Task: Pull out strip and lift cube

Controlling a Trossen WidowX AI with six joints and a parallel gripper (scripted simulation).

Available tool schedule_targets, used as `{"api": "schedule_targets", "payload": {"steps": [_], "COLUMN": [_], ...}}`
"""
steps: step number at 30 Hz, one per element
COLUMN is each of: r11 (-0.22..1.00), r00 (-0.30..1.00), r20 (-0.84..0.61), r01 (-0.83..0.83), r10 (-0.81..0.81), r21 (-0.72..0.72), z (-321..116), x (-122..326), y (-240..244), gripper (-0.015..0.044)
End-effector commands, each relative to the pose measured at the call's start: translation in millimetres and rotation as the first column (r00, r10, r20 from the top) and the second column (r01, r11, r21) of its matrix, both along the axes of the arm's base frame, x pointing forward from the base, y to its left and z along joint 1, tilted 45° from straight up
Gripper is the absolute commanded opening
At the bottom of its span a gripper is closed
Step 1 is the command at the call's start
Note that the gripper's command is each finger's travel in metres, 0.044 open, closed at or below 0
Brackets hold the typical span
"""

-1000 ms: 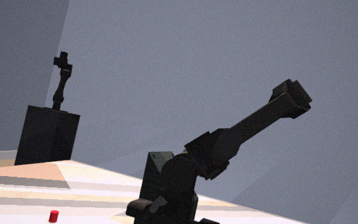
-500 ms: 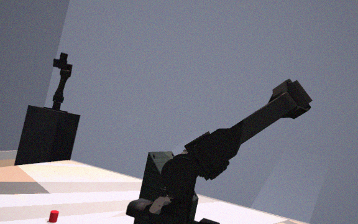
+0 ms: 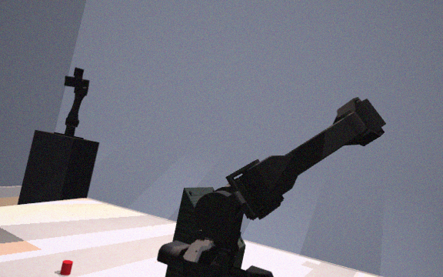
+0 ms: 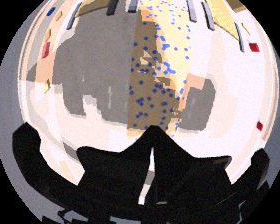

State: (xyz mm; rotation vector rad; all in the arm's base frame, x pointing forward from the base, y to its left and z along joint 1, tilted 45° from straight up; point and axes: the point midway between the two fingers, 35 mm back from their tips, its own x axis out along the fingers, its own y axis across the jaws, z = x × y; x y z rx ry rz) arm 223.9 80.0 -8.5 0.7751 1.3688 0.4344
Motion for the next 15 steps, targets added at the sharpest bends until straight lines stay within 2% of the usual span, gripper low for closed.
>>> {"api": "schedule_targets", "payload": {"steps": [1,6,15], "r11": [1.0,1.0,1.0], "r00": [1.0,1.0,1.0], "r20": [0.003,-0.002,0.017], "r01": [-0.006,-0.008,-0.026], "r10": [0.006,0.008,0.026], "r21": [-0.001,0.002,-0.003], "z": [21,26,29], "x": [1,0,38], "y": [-20,-25,-35], "gripper": [0.0,0.0,0.0236]}}
